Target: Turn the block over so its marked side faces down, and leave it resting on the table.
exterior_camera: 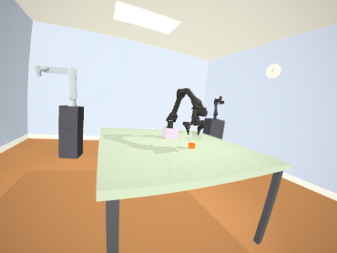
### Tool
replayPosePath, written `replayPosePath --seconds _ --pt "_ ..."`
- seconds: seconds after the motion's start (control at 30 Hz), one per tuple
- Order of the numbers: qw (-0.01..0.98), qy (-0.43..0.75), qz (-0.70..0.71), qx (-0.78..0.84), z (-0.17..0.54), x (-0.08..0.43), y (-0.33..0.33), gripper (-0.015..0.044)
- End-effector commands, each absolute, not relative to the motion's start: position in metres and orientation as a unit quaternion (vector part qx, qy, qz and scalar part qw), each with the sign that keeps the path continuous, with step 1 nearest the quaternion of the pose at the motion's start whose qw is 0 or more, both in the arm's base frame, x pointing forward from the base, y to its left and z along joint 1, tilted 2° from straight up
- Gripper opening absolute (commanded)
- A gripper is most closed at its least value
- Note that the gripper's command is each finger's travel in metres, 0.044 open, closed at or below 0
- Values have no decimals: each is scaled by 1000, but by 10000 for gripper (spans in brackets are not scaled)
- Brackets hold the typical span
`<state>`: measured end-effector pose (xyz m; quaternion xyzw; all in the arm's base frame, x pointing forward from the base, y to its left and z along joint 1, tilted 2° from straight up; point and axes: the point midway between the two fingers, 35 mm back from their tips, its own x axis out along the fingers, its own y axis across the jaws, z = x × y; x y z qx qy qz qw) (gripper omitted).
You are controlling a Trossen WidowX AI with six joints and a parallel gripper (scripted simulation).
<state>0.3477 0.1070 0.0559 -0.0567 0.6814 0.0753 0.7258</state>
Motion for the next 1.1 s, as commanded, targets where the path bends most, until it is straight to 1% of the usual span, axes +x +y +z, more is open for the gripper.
replayPosePath --seconds 0.0,0.13,1.07 --pt "719 688 77 -58 53 348 108 440" --pt "719 688 77 -58 21 349 109 440" --pt "719 688 77 -58 -24 351 110 440"
